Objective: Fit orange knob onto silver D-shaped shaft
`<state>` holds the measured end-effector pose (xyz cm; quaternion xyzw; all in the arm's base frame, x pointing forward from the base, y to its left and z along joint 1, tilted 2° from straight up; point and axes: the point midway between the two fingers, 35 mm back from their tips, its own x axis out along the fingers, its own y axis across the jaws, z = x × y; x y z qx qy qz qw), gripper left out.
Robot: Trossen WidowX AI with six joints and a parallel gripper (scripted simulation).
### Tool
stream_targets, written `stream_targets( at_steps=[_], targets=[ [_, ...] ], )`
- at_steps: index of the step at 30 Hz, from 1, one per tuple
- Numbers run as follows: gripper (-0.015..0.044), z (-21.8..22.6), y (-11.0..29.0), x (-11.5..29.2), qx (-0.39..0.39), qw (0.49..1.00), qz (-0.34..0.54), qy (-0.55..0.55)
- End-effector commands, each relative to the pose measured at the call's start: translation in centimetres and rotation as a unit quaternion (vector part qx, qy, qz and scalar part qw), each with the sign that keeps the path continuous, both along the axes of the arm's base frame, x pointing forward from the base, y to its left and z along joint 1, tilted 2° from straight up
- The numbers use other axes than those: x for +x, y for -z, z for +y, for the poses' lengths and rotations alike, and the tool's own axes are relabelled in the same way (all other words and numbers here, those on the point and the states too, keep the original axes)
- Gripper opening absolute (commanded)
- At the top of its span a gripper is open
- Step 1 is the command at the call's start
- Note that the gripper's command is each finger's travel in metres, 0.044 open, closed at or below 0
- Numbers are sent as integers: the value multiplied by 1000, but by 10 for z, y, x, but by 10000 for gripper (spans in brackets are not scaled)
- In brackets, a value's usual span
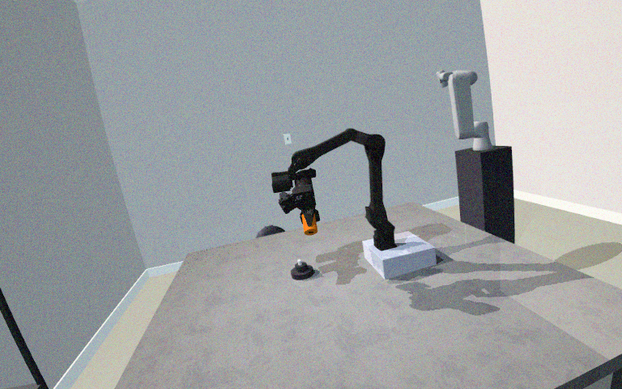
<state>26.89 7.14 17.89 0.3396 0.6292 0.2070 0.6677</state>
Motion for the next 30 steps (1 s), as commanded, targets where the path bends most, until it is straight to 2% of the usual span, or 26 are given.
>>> stream_targets(
  at_steps=[1, 21, 30],
  targets=[
    [0, -2, -11, 3, 45, 999, -14, 1],
    [0, -6, -14, 5, 132, 991, -33, 3],
    [0, -6, -12, 4, 119, 992, -29, 2]
  ],
)
